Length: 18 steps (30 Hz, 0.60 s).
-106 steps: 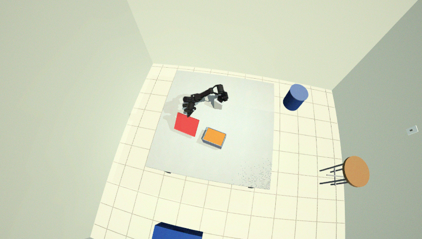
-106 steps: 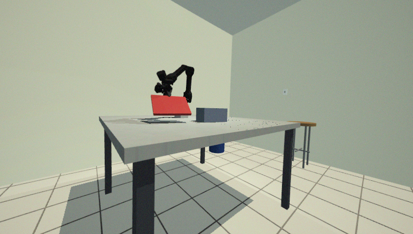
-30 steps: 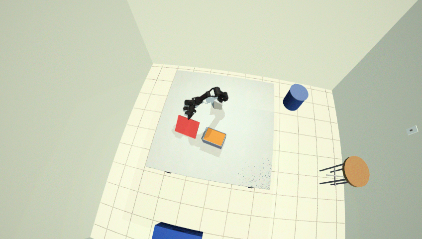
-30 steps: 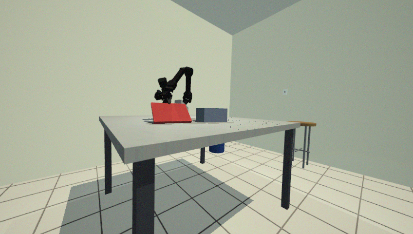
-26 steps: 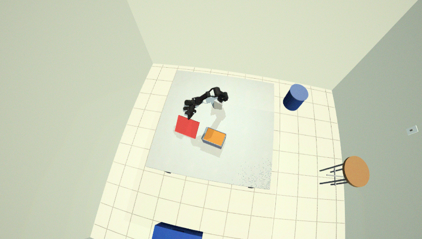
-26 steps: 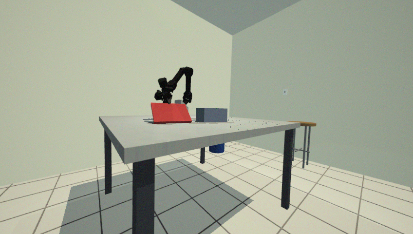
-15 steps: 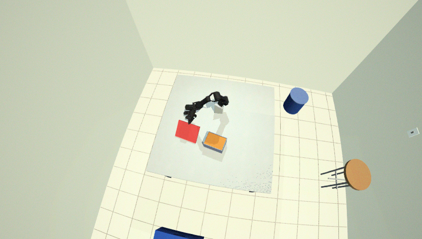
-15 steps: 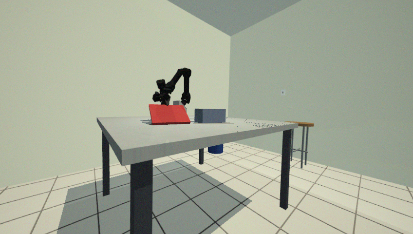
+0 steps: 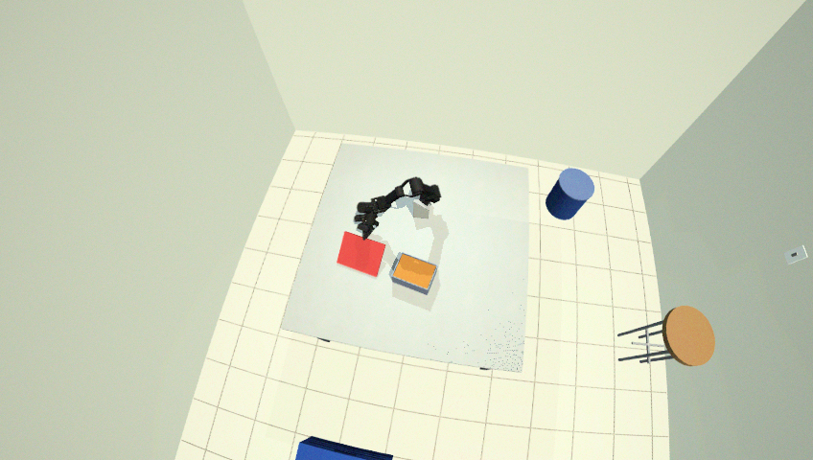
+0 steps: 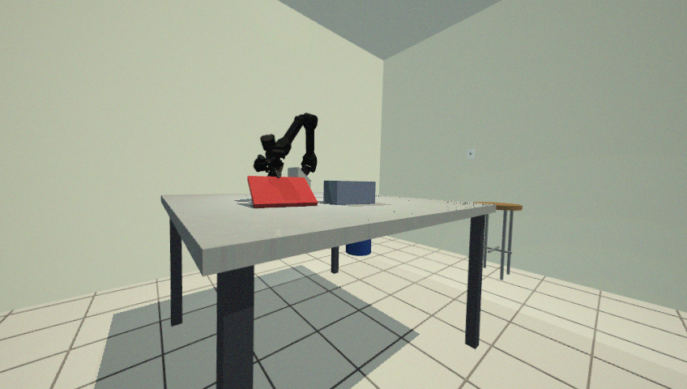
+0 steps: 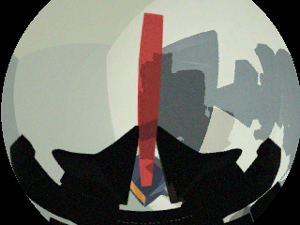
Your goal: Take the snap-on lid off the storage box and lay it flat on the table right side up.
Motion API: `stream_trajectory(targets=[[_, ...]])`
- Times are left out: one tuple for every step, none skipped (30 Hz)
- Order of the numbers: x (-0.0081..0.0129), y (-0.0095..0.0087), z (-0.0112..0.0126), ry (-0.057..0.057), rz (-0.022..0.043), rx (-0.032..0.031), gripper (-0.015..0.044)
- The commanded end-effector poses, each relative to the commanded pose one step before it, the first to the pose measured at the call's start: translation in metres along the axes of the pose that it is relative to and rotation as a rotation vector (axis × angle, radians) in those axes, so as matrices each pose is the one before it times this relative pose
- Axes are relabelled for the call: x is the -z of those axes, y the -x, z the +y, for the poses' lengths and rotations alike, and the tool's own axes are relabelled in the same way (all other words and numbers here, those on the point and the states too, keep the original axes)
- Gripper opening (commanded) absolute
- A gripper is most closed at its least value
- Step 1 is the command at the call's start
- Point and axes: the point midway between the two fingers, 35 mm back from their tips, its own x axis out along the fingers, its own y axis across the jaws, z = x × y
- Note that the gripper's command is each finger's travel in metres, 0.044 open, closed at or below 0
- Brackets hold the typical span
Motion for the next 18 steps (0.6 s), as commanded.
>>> stream_trajectory(targets=[[0.00298,-0.00658,-0.01283,-0.0191,0.00544,0.02604,0.0000],[0.00001,-0.00052,-0.00062,0.0000,0.00002,0.00000,0.0000],[0.00001,-0.00052,-0.00062,0.0000,0.00002,0.00000,0.0000],[0.00001,-0.00052,-0.00062,0.0000,0.00002,0.00000,0.0000],[0.00001,-0.00052,-0.00062,0.0000,0.00002,0.00000,0.0000],[0.00001,-0.00052,-0.00062,0.0000,0.00002,0.00000,0.0000],[0.00001,-0.00052,-0.00062,0.0000,0.00002,0.00000,0.0000],[0.00001,-0.00052,-0.00062,0.0000,0.00002,0.00000,0.0000],[0.00001,-0.00052,-0.00062,0.0000,0.00002,0.00000,0.0000],[0.00001,-0.00052,-0.00062,0.0000,0.00002,0.00000,0.0000],[0.00001,-0.00052,-0.00062,0.0000,0.00002,0.00000,0.0000],[0.00001,-0.00052,-0.00062,0.0000,0.00002,0.00000,0.0000],[0.00001,-0.00052,-0.00062,0.0000,0.00002,0.00000,0.0000],[0.00001,-0.00052,-0.00062,0.0000,0.00002,0.00000,0.0000],[0.00001,-0.00052,-0.00062,0.0000,0.00002,0.00000,0.0000],[0.00001,-0.00052,-0.00062,0.0000,0.00002,0.00000,0.0000],[0.00001,-0.00052,-0.00062,0.0000,0.00002,0.00000,0.0000],[0.00001,-0.00052,-0.00062,0.0000,0.00003,0.00000,0.0000]])
